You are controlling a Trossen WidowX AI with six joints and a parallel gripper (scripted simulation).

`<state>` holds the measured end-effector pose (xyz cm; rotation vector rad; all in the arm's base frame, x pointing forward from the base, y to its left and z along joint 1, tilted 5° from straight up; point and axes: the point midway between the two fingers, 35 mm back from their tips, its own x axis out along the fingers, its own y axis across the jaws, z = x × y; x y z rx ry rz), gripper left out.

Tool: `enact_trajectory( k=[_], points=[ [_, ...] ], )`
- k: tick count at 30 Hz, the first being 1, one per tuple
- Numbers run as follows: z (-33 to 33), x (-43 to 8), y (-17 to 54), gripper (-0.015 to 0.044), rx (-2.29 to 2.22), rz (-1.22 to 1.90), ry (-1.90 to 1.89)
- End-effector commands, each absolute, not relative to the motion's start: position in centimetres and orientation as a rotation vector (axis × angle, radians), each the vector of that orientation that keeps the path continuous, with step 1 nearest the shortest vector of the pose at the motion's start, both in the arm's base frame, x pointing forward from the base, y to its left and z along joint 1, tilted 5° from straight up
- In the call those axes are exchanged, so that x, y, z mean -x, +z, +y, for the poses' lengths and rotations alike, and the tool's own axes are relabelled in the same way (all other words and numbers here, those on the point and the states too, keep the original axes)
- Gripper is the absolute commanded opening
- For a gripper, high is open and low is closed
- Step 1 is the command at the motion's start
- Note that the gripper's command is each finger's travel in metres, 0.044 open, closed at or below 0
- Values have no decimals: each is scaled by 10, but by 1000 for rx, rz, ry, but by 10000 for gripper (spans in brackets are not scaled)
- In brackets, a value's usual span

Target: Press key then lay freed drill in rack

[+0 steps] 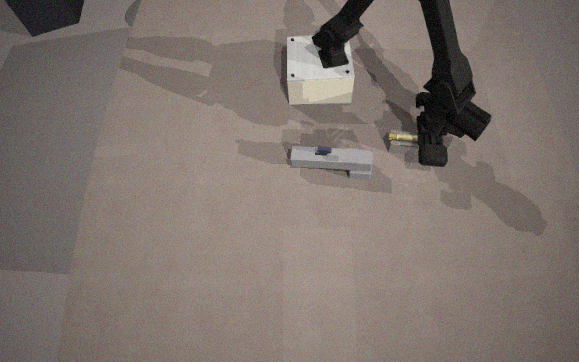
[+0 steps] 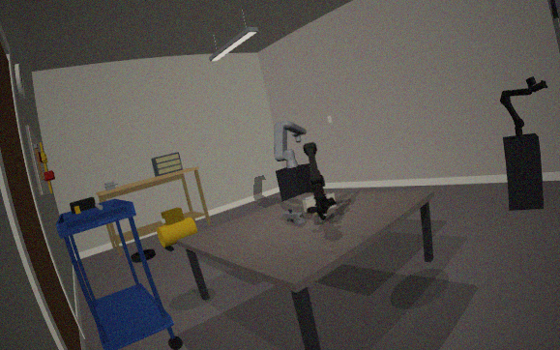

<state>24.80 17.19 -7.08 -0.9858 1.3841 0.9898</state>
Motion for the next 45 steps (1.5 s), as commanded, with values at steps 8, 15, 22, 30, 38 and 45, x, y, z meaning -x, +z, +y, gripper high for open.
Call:
enact_trajectory(
  k=[8, 15, 22, 30, 38, 45],
  points=[
    [171, -245, -83, 0, 988, 1390, 989],
    [174, -247, -77, 157, 985, 1380, 995],
    [174, -247, -77, 341, 985, 1380, 995],
    [174, -247, -57, 440, 988, 1389, 989],
    [175, -248, -26, 440, 988, 1389, 989],
    [176, -251, 2, 440, 988, 1389, 989]
  ],
)
